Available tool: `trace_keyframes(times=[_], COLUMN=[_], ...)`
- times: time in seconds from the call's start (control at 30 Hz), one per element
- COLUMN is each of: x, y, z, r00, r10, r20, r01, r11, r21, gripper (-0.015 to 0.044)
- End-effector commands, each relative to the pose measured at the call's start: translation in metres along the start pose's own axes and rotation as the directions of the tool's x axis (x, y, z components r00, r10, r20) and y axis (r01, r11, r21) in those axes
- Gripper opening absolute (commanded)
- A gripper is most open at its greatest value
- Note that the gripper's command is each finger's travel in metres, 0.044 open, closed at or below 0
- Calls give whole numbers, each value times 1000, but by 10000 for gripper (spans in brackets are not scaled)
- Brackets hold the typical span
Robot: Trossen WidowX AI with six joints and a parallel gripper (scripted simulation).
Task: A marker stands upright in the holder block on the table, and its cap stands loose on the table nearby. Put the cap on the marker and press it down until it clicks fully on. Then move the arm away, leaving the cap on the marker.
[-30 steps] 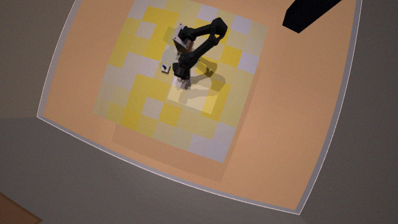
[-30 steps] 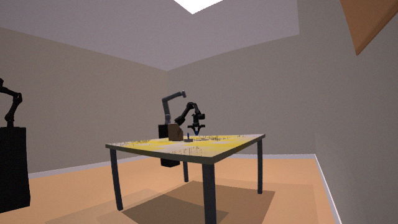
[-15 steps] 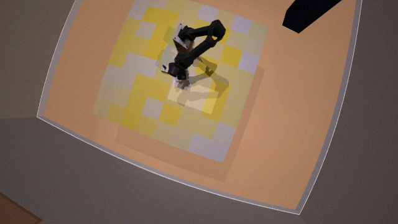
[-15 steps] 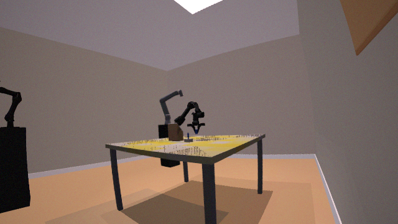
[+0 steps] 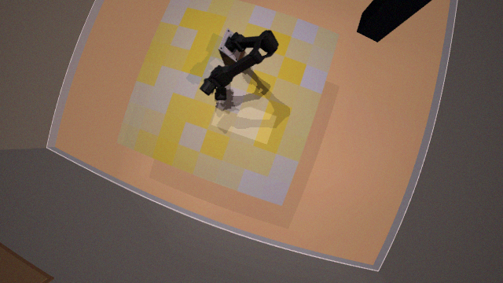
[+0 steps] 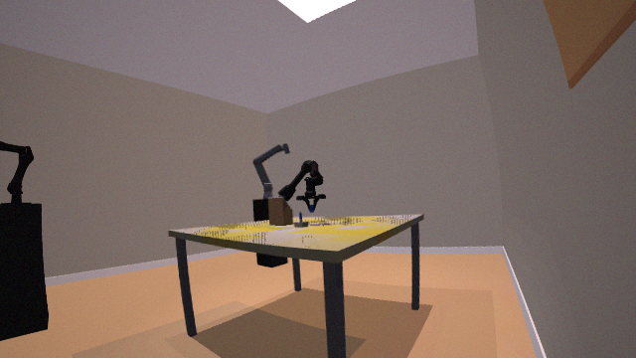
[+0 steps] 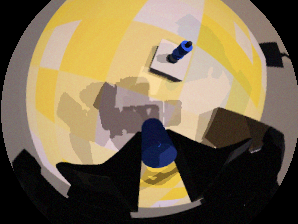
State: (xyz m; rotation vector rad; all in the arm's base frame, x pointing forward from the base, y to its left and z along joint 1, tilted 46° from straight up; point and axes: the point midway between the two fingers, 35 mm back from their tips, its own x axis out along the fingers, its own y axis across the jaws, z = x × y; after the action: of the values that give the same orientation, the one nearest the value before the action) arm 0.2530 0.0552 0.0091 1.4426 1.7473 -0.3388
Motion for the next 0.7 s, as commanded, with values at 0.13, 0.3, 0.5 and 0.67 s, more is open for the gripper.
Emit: trace_keyframes(times=[0.13,0.3,0.5,0.67], x=[-7,-11,-16,-20], y=[-5,-10,-17,-24], z=[26,41,59,74], r00=[1000,1000,1000,1000], r10=[-8,-11,-14,-14], r20=[5,3,-3,-11], r01=[8,11,14,14], r11=[1000,1000,1000,1000], r21=[0,1,1,1], gripper=[0,0,0,0])
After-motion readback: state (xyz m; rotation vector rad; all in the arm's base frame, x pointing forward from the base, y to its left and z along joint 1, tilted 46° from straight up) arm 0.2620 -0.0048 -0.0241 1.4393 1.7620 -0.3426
